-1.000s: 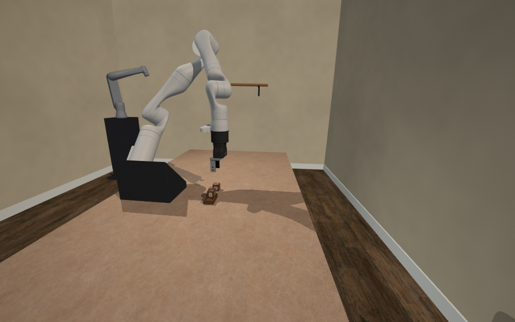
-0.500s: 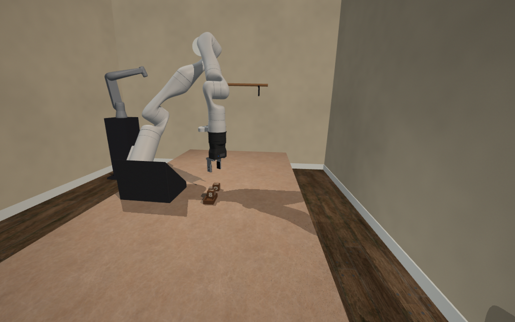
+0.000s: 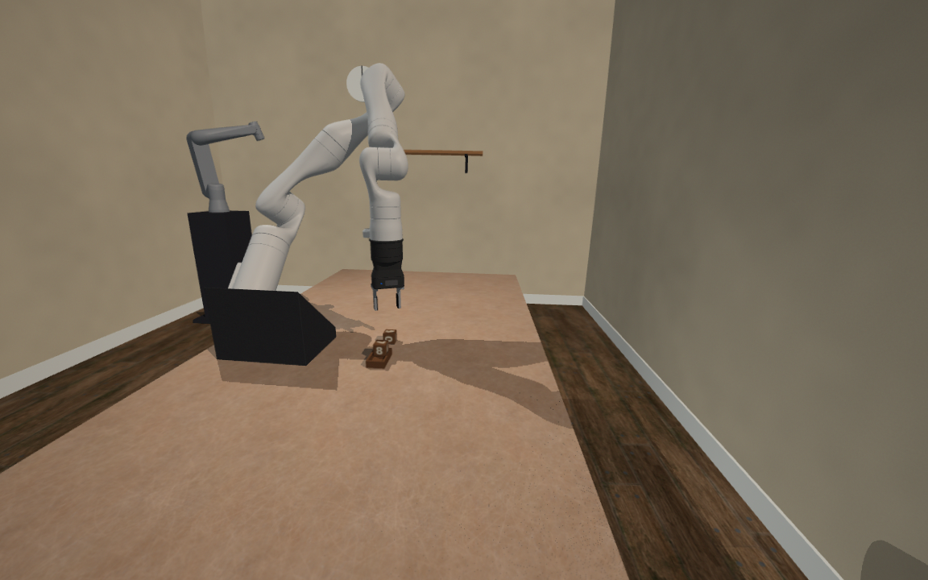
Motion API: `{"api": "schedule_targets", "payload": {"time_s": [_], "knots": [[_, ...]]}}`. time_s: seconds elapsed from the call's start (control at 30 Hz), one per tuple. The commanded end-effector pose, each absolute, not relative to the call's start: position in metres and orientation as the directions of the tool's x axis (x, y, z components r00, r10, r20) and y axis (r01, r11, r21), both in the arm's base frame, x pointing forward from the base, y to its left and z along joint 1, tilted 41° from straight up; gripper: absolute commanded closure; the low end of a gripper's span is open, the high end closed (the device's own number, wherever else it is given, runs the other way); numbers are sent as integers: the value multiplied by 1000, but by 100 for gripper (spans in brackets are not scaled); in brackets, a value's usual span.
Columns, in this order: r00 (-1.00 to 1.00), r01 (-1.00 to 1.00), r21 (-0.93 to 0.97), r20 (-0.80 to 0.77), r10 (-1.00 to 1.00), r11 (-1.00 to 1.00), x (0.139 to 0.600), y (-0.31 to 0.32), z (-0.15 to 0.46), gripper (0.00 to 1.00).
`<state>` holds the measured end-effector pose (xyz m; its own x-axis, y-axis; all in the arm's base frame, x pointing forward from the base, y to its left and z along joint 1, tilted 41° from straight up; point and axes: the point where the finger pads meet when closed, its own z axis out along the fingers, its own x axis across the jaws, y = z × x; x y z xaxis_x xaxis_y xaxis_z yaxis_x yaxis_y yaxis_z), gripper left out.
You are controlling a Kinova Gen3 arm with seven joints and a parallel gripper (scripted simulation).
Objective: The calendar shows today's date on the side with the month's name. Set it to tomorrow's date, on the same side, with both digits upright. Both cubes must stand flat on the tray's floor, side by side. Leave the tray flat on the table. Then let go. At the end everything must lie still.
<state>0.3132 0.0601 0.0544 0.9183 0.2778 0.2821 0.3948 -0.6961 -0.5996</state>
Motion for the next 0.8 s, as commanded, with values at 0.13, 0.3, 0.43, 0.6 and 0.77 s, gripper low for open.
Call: {"api": "schedule_targets", "payload": {"time_s": [0.13,0.3,0.43,0.6,0.77], "knots": [[963,267,-631,195,184,-728,313,61,52,0],[990,140,-649,114,87,-748,315,60,51,0],[996,78,-653,74,39,-753,316,60,50,0],[998,48,-655,55,15,-754,317,59,49,0],[999,41,-655,51,10,-755,317,59,49,0]]}}
